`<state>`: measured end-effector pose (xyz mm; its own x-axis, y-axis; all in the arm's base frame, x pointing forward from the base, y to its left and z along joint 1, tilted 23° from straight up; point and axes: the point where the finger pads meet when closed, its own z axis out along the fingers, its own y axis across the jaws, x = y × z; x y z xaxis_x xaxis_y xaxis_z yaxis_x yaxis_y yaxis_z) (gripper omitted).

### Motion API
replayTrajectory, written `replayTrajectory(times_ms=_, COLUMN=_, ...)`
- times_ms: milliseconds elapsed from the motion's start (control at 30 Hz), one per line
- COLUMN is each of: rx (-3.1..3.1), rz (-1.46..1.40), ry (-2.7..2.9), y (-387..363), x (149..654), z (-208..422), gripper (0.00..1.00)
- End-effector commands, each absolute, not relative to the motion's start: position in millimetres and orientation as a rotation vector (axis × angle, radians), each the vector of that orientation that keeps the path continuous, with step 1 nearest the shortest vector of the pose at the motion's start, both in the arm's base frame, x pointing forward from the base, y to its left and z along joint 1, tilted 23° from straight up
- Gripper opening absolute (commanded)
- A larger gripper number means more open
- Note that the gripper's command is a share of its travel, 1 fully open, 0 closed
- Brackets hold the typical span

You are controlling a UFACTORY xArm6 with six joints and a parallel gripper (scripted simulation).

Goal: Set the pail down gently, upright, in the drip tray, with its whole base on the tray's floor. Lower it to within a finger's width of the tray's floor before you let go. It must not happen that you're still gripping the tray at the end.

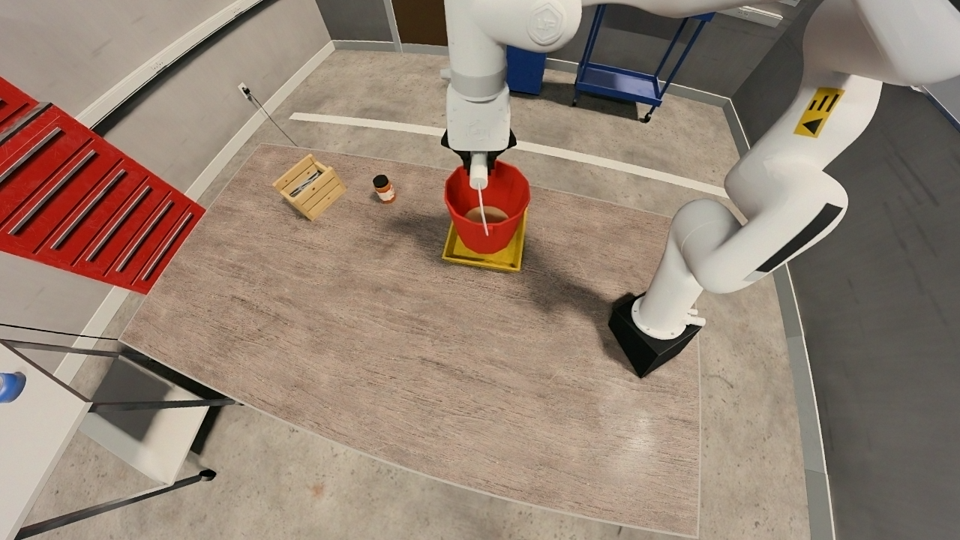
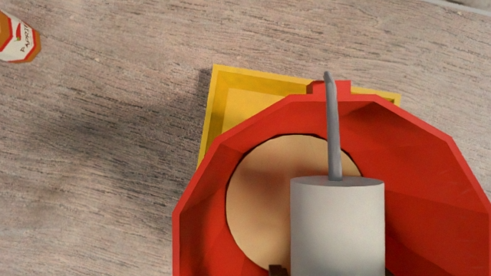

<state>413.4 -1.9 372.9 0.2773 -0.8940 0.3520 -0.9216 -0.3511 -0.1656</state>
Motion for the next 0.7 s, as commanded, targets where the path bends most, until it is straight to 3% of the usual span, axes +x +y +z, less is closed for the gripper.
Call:
replayTrajectory(times_ms=0, rx=2.456, rz=0.606, ry=-1.748, y=-8, x=415, z=377, gripper=0.00)
replayTrajectory(times_ms=667, rx=2.455, rz=0.606, ry=-1.748, y=-22, x=417, z=382, gripper=0.00)
